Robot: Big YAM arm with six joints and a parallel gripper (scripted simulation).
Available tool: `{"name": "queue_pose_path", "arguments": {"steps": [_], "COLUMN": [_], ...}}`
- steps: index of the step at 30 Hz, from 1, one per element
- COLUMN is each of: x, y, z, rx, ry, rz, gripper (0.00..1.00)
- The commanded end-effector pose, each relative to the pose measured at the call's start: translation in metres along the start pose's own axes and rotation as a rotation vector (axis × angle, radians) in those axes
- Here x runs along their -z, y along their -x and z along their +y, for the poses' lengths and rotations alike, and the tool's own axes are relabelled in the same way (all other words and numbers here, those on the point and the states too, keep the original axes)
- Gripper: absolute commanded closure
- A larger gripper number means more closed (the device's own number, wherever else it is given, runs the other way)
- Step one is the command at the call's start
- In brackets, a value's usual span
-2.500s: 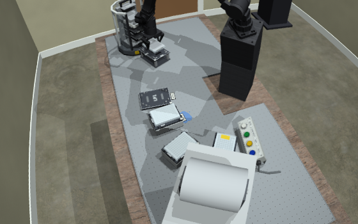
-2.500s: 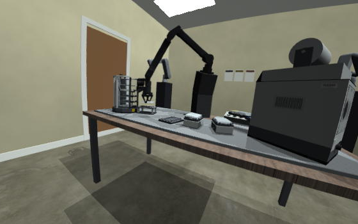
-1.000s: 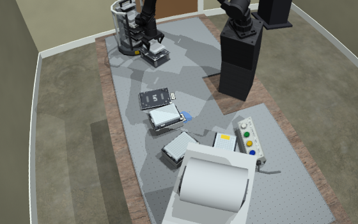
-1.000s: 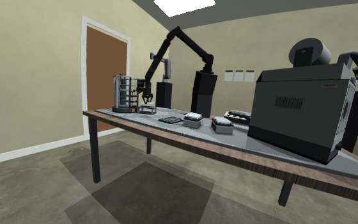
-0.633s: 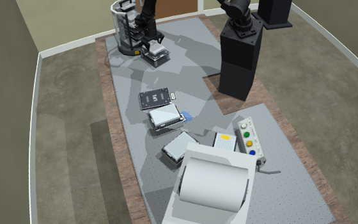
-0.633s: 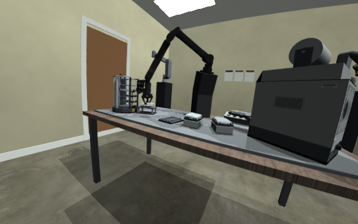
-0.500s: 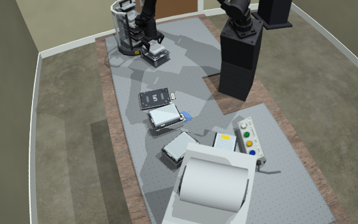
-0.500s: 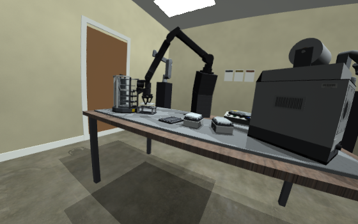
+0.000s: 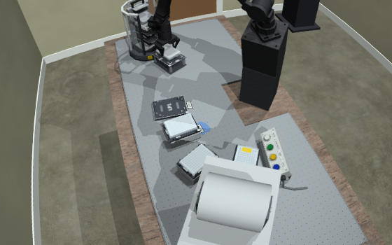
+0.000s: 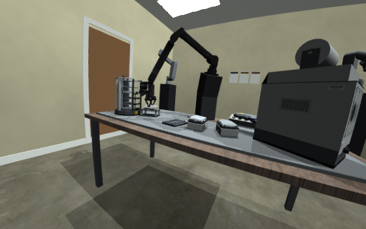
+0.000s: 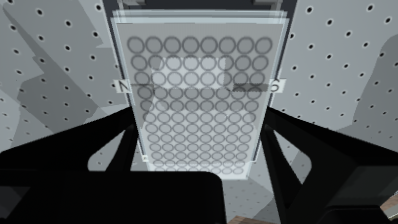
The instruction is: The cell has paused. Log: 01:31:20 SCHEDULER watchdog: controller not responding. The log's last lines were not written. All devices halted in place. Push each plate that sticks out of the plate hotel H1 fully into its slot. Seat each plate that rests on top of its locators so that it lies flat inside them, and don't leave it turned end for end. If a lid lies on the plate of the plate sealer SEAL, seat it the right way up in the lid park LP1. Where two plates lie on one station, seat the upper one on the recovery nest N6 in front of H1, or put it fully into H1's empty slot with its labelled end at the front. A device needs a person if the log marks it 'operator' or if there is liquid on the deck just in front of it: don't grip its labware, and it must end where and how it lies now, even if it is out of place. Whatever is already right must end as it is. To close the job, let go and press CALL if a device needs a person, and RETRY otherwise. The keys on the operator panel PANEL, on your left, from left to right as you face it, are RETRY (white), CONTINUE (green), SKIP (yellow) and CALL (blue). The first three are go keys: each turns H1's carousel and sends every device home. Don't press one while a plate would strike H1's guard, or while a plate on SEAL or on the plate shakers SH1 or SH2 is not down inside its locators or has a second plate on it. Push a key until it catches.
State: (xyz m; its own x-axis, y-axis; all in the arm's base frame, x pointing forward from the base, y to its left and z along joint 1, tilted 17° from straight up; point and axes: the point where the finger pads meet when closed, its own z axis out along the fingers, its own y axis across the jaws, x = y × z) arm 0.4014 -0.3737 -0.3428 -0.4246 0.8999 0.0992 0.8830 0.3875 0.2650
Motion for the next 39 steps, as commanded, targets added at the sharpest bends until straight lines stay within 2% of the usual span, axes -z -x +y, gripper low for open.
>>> {"name": "queue_pose_path", "arguments": {"steps": [1, 39], "x": [-0.0066, -0.0100], "y": [0.0109, 0.0098], "z": [0.0118, 0.0113], "rx": [0.013, 0.011], "ry": [0.010, 0.010], "rz": [-0.020, -0.020], "gripper": [0.16, 0.16]}}
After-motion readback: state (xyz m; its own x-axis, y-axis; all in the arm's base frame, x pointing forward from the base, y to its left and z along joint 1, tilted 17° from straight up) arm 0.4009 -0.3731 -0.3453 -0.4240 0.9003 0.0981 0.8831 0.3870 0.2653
